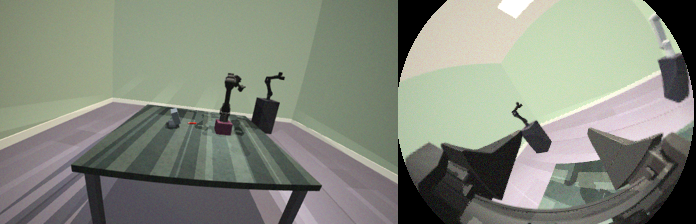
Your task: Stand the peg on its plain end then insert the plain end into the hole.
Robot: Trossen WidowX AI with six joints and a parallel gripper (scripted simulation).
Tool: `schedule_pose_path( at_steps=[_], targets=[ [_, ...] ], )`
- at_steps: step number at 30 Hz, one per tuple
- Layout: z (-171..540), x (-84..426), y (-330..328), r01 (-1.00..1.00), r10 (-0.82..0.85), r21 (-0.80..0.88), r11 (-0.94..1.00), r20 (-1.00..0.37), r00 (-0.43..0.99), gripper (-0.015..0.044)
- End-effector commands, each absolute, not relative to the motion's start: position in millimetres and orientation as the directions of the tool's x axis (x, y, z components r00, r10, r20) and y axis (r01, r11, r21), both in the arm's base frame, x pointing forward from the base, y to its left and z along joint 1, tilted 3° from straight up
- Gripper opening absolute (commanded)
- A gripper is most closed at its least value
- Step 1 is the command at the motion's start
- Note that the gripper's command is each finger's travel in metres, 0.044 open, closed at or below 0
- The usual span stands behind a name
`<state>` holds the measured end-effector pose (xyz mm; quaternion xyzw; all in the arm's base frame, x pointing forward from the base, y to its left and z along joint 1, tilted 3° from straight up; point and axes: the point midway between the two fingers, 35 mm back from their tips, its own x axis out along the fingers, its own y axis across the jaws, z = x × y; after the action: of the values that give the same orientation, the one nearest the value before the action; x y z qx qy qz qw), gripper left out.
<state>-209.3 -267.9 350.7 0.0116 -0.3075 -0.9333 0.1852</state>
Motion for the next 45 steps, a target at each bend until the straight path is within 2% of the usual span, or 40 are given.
schedule_pose_path(
  at_steps=[1,10,19,27,36,45],
  targets=[
    [335.1,-182.5,-301.0,0.41,-0.488,0.602,-0.685,0.039,-0.872,0.044],
    [304.4,-124.7,-347.8,0.484,-0.68,0.647,-0.589,-0.073,-0.729,0.044],
    [280.5,-73.8,-371.6,0.518,-0.786,0.67,-0.532,-0.163,-0.597,0.044],
    [244.7,-0.2,-390.6,0.499,-0.867,0.723,-0.478,-0.296,-0.401,0.044],
    [194.3,87.9,-385.6,0.452,-0.86,0.737,-0.502,-0.481,-0.17,0.044],
    [146.3,168.7,-352.4,0.385,-0.751,0.699,-0.602,-0.66,0.025,0.044]
  ],
)
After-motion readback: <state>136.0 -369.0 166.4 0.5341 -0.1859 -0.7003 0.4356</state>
